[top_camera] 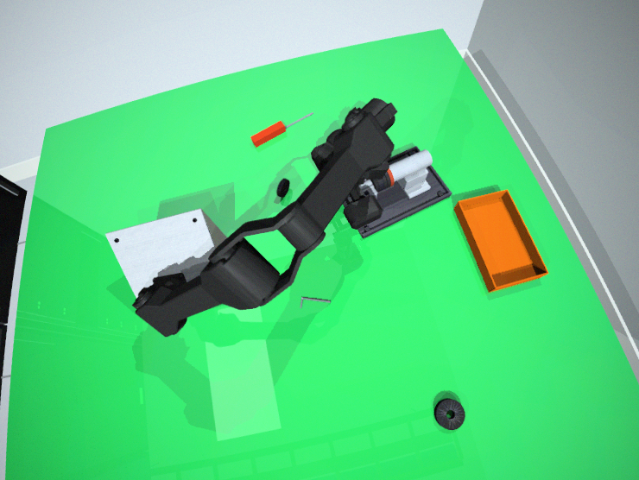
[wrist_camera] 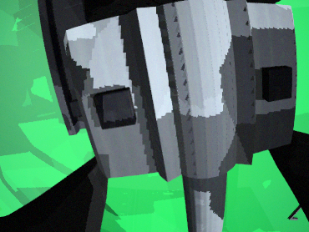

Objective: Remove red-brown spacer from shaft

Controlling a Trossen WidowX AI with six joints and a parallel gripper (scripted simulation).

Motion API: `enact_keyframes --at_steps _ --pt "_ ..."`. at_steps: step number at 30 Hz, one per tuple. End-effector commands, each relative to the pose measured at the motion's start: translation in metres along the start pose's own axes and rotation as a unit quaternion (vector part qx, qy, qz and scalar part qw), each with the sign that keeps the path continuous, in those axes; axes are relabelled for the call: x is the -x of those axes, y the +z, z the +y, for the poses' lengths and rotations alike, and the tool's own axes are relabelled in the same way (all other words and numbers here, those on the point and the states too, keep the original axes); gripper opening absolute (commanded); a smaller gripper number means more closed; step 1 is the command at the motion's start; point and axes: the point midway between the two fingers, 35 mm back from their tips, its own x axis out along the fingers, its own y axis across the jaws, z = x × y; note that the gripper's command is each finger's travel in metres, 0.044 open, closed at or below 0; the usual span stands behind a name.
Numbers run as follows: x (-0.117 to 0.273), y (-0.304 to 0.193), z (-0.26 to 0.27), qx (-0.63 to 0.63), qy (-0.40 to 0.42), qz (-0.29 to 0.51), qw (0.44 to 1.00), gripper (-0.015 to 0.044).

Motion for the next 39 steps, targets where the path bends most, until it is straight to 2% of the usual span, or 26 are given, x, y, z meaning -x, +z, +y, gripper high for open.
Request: enact_keyframes --at_steps 1,14,39 --pt "0.000 0.000 0.000 0.000 0.000 0.000 1.000 0.0335" --pt "0.000 0.000 0.000 0.000 0.000 0.000 1.000 0.0000" --pt "0.000 -0.014 0.000 0.002 -0.001 -0.001 1.000 0.0000"
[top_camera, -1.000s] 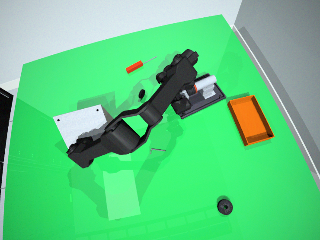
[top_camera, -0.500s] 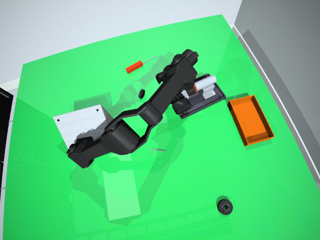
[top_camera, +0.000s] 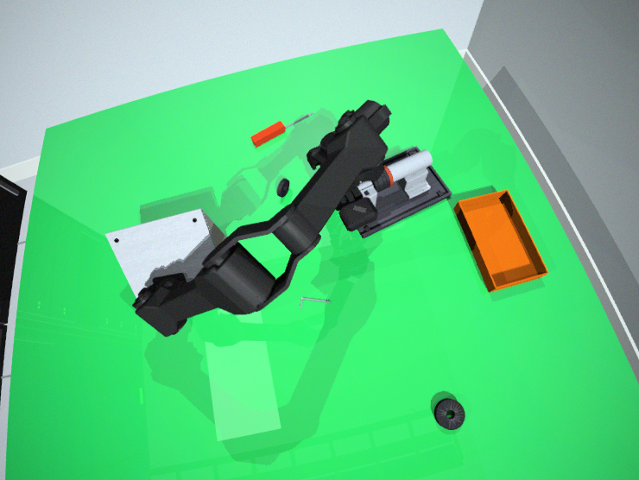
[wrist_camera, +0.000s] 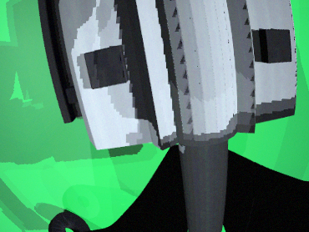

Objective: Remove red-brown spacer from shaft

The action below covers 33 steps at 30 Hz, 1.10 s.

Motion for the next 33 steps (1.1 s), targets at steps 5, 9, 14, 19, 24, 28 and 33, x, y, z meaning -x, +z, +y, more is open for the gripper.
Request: enact_keyframes --at_steps 5,9,14,19,24,28,33 --pt "0.0004 -0.0034 0.0001 0.000 0.000 0.001 1.000 0.0000" --pt "0.0004 -0.0037 0.0001 0.000 0.000 0.001 1.000 0.0000" --pt "0.0004 -0.0043 0.0001 0.000 0.000 0.002 1.000 0.0000" --pt "0.0004 -0.0048 0.0001 0.000 0.000 0.002 1.000 0.0000" --pt "0.0004 -0.0054 0.0001 0.000 0.000 0.002 1.000 0.0000" --pt "0.0004 -0.0059 0.0001 0.000 0.000 0.002 1.000 0.0000" --pt "0.0004 -0.0065 0.0002 0.000 0.000 0.002 1.000 0.0000"
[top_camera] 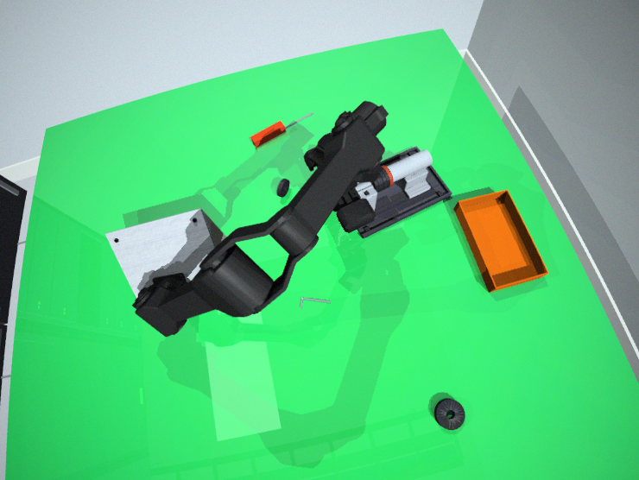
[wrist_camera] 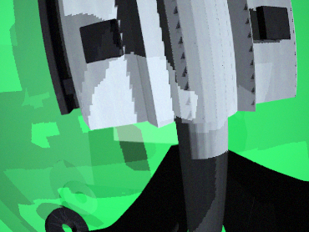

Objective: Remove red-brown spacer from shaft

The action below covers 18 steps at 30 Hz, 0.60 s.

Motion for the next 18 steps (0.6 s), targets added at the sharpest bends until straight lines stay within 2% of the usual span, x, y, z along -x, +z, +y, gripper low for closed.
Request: enact_keyframes --at_steps 1,18 --pt "0.0002 -0.0011 0.0003 -0.002 0.001 0.001 1.000 0.0000" --pt "0.0002 -0.0031 0.0004 -0.002 0.001 0.001 1.000 0.0000"
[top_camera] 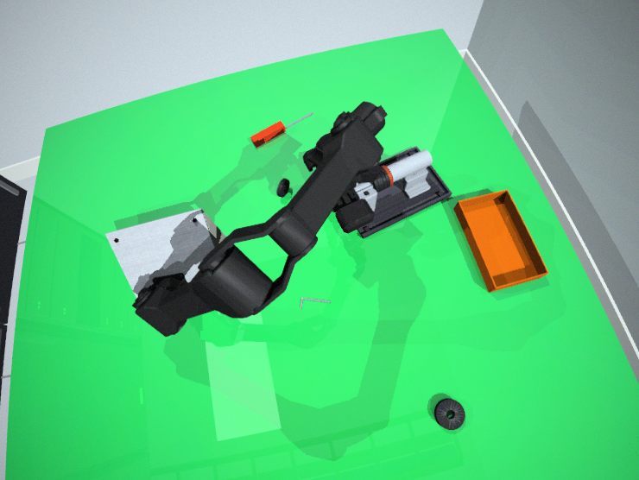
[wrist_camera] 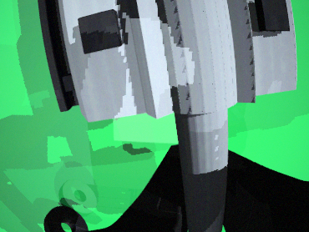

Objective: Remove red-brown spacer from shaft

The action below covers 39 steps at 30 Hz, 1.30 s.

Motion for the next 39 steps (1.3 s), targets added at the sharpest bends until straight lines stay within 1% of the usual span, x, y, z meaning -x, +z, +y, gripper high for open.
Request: enact_keyframes --at_steps 1,39 --pt "0.0002 -0.0011 0.0003 -0.002 0.001 0.001 1.000 0.0000" --pt "0.0001 -0.0055 0.0004 -0.002 0.001 0.001 1.000 0.0000"
